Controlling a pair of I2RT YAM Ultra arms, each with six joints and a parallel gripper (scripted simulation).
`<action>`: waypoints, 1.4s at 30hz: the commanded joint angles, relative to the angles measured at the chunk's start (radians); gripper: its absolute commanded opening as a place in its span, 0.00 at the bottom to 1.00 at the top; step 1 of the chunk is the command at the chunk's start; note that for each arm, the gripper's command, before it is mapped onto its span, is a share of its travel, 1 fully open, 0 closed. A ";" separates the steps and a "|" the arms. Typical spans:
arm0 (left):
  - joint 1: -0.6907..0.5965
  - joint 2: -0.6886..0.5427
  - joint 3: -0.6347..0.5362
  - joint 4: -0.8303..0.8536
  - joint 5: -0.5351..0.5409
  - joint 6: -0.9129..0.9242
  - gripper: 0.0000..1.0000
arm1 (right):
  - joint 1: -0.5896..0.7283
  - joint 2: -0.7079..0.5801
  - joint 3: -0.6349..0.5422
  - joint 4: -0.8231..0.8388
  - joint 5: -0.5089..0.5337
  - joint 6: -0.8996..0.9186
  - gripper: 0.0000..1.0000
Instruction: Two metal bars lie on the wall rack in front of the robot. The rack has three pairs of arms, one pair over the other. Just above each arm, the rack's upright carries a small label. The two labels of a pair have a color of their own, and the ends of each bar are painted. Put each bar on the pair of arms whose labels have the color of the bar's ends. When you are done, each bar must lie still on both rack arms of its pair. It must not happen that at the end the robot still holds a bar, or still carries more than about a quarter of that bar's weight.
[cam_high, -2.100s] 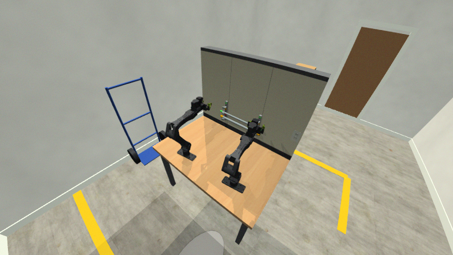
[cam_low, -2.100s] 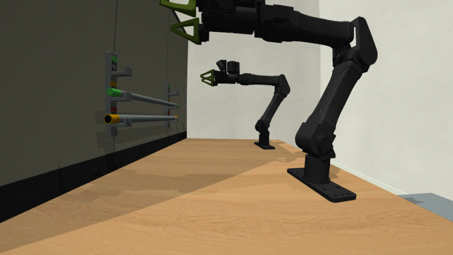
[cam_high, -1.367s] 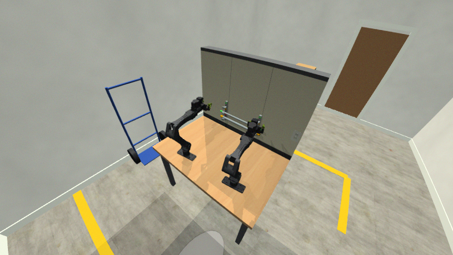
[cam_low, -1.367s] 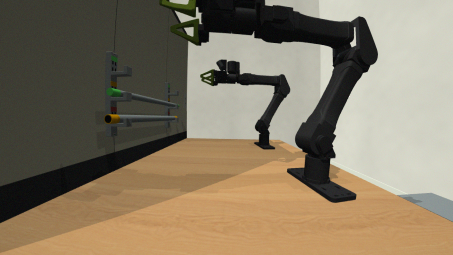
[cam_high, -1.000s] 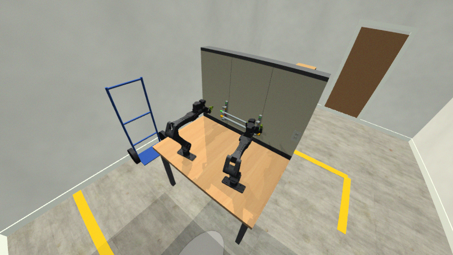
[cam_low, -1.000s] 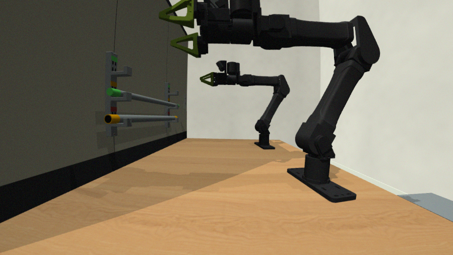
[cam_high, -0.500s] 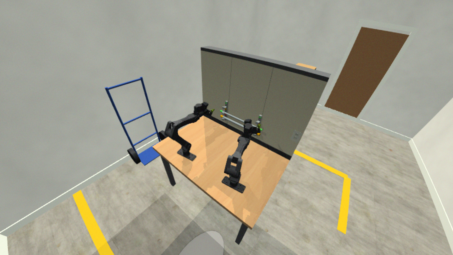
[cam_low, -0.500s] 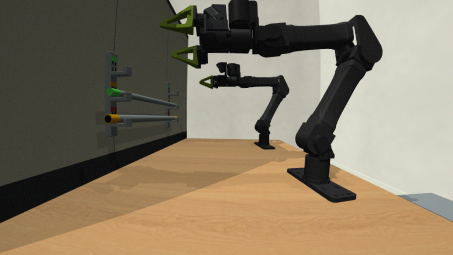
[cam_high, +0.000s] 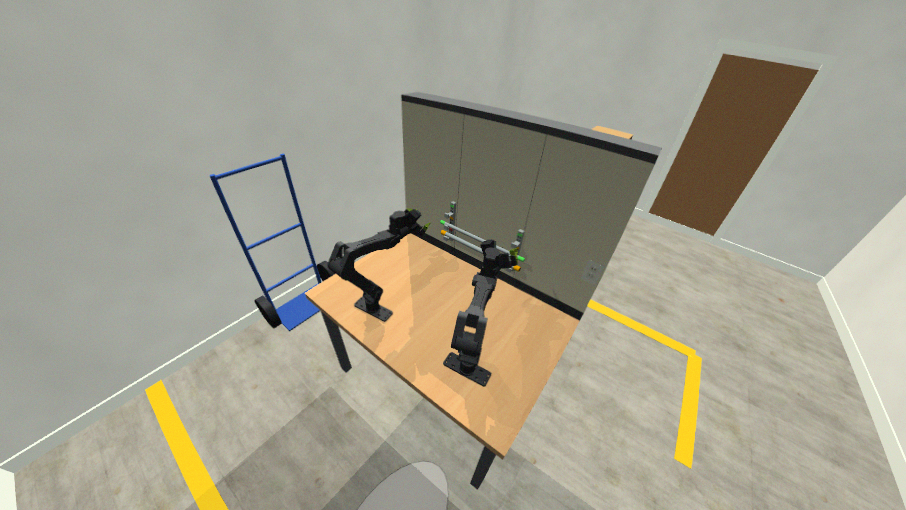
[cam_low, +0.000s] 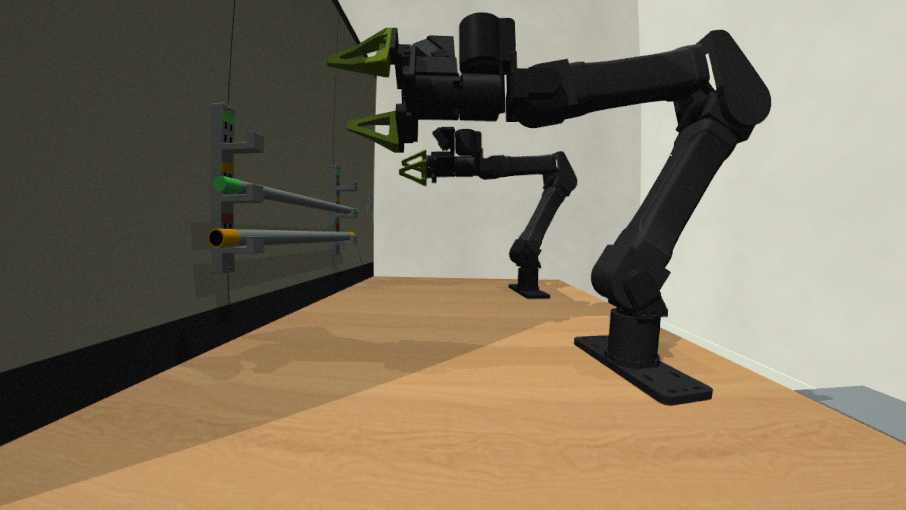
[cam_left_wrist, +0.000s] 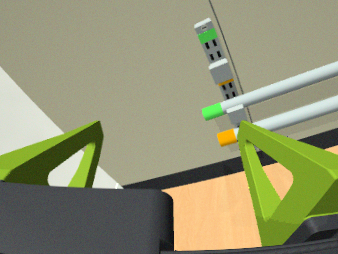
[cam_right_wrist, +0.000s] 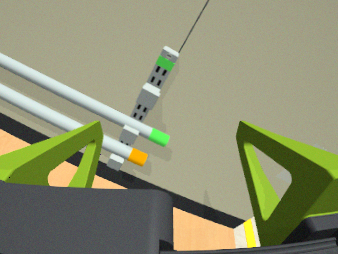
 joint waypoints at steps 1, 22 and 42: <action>-0.021 -0.021 -0.021 0.040 -0.022 0.072 1.00 | 0.024 -0.007 -0.029 0.021 0.041 -0.070 1.00; -0.095 -0.011 -0.097 0.130 -0.069 0.308 1.00 | 0.119 0.013 -0.093 0.101 0.158 -0.299 1.00; -0.170 0.013 -0.164 0.222 -0.116 0.558 1.00 | 0.215 0.054 -0.156 0.209 0.278 -0.544 1.00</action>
